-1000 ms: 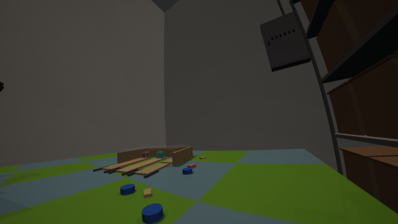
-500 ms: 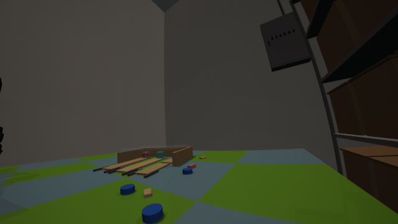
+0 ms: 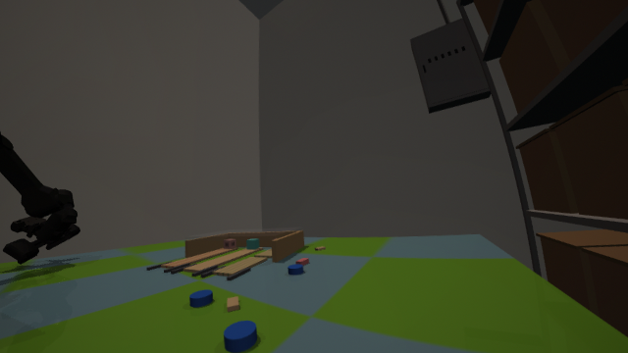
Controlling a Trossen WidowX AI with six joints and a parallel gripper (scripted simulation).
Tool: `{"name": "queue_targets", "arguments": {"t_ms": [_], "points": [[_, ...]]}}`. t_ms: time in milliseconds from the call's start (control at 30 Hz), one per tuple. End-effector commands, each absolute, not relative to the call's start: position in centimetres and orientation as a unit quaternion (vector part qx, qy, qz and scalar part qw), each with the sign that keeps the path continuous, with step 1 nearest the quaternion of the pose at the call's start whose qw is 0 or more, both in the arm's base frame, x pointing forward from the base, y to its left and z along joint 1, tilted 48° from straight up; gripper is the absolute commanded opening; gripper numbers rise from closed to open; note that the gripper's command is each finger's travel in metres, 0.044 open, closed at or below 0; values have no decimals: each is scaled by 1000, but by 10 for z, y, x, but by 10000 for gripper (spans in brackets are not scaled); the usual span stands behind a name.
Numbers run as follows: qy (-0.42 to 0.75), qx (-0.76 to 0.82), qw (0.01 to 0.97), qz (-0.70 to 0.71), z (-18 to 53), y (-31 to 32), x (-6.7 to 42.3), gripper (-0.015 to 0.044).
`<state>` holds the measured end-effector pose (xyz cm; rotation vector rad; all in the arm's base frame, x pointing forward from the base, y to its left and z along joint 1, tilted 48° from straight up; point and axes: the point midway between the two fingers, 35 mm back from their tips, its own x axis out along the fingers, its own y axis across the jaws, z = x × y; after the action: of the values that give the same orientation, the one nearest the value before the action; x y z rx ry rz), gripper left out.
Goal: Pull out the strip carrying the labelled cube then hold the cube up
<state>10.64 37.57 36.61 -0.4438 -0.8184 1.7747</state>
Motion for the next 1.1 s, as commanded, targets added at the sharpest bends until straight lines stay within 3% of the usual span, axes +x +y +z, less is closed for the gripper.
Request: {"name": "queue_targets", "arguments": {"t_ms": [0,300,567,833,1067], "points": [[-271,-185,598,731,345,361,156,400],[-64,-143,740,654,270,286,281,400],[99,-46,838,535,205,180,352,400],[228,104,893,373,143,56,374,400],[298,274,892,202,90,-52,348,400]]}}
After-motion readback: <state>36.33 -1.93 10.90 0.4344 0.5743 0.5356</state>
